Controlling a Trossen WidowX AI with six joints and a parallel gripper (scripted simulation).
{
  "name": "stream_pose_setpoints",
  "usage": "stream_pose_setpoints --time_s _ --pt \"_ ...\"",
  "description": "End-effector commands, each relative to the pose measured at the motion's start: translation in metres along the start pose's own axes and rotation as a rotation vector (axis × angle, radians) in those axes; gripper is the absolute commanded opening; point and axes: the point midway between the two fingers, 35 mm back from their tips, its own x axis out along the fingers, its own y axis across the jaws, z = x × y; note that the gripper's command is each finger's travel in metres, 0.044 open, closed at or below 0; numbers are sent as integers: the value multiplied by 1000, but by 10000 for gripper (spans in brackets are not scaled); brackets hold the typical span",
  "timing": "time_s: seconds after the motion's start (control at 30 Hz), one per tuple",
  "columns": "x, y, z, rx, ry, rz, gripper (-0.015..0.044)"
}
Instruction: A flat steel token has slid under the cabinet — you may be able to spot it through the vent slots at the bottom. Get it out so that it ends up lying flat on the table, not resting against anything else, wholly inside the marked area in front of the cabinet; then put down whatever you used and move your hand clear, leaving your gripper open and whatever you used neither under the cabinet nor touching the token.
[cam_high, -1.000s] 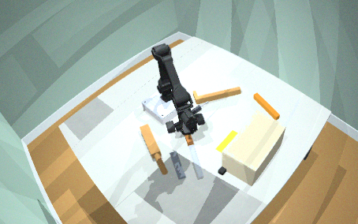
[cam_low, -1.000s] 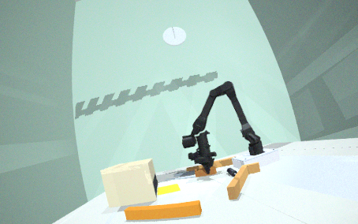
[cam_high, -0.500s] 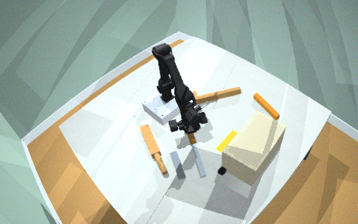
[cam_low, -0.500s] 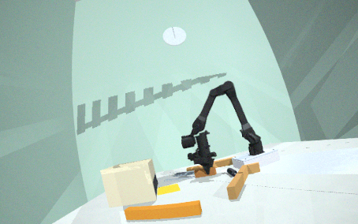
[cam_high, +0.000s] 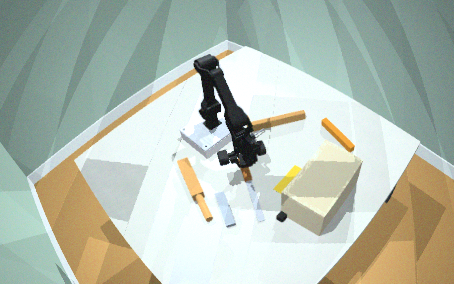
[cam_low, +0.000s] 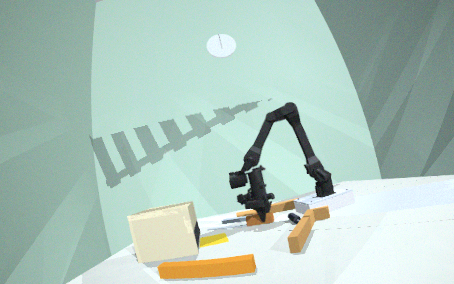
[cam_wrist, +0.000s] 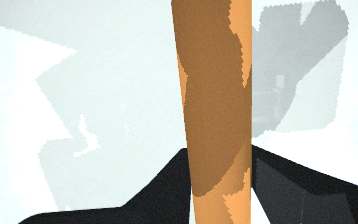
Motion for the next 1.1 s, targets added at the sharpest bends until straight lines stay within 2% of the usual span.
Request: stream_pose_setpoints --time_s 0.0,1.07 --pt "0 4 -1 -2 -2 -1 0" --pt "0 33 -16 -1 -1 2 0"
